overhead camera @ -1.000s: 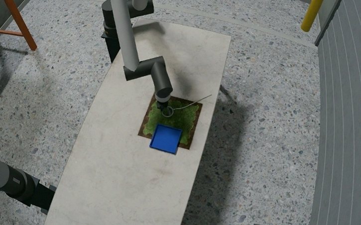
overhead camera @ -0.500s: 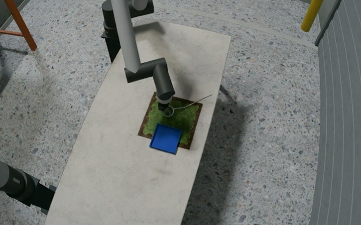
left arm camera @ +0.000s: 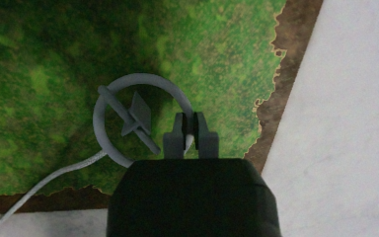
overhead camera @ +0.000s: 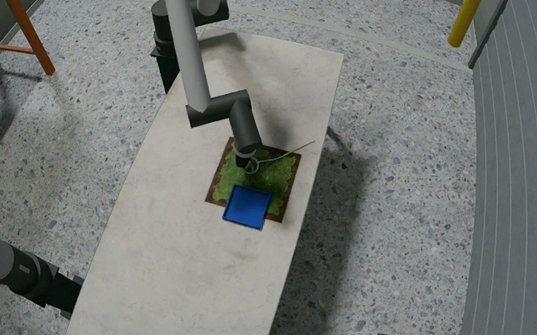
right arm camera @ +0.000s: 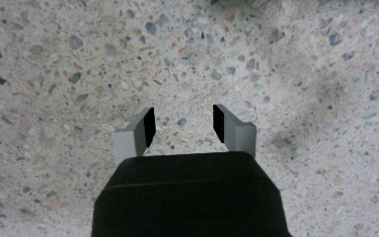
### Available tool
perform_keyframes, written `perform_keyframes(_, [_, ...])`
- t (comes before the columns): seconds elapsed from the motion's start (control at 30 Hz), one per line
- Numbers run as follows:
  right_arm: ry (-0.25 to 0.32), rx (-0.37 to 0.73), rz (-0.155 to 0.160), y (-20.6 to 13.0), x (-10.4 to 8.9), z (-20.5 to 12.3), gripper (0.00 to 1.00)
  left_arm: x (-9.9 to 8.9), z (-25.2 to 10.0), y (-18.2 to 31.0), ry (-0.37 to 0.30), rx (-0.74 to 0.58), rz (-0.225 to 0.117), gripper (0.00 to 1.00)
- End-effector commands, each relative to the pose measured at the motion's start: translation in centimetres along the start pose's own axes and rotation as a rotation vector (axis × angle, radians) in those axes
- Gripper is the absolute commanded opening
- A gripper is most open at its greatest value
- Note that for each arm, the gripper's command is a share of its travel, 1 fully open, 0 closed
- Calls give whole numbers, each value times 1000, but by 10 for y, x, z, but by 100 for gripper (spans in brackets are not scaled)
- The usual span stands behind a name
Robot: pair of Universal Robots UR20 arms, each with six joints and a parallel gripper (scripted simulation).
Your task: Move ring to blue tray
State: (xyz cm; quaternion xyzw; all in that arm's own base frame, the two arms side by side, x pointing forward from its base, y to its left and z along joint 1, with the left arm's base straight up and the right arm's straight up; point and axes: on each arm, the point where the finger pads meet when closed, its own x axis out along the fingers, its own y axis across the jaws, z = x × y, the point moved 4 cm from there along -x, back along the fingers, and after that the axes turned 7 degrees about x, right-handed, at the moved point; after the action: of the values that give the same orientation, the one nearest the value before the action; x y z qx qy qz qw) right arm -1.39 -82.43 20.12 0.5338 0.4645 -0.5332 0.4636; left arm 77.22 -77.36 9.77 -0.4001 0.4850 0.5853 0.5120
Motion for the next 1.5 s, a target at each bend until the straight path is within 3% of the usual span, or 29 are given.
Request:
perform_keyframes(0.0, [-1, 0, 0, 0, -1, 1, 100, -2, -2, 1, -11, 0, 8, 0])
perform_keyframes(0.23, [-1, 0, 0, 0, -1, 1, 100, -6, -3, 0, -42, 0, 32, 0])
perform_keyframes(1.47, [-1, 0, 0, 0, -1, 1, 100, -15, -16, -10, -37, 0, 28, 0])
